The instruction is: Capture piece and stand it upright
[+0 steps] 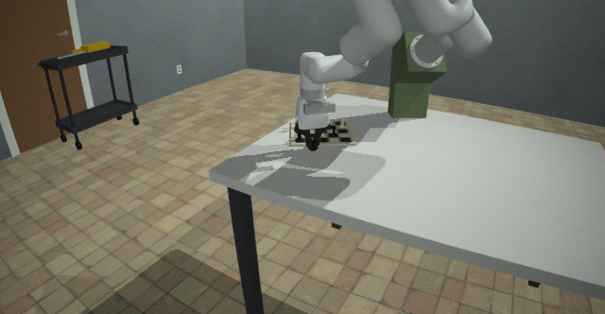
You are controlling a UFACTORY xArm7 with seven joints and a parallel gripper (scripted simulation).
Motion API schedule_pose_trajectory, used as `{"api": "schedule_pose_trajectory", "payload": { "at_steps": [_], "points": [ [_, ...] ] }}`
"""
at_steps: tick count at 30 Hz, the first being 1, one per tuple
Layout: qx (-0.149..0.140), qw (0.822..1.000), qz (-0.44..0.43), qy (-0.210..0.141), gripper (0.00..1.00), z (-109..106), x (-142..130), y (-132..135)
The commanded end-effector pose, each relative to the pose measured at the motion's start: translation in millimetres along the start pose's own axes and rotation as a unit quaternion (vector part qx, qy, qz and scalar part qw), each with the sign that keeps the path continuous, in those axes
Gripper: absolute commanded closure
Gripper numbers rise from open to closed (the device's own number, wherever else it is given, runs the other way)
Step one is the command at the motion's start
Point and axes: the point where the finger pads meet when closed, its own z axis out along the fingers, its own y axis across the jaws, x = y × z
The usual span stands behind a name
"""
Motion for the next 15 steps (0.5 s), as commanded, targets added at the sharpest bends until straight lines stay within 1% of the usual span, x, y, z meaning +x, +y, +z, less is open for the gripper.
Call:
{"api": "schedule_pose_trajectory", "payload": {
  "at_steps": [1, 7, 8, 12, 13, 15],
  "points": [
    [-0.001, 1.0, 0.0, -0.001, 1.0, -1.2, -0.5, 1.2],
    [-0.001, 1.0, 0.0, -0.001, 1.0, -1.2, -0.5, 1.2],
    [-0.001, 1.0, 0.0, -0.001, 0.92, -1.2, -0.5, 1.2],
    [-0.001, 1.0, 0.0, -0.001, 0.92, -1.2, -0.5, 1.2],
    [-0.001, 1.0, 0.0, -0.001, 0.85, -1.2, -0.5, 1.2],
    [-0.001, 1.0, 0.0, -0.001, 0.85, -1.2, -0.5, 1.2]
  ]
}}
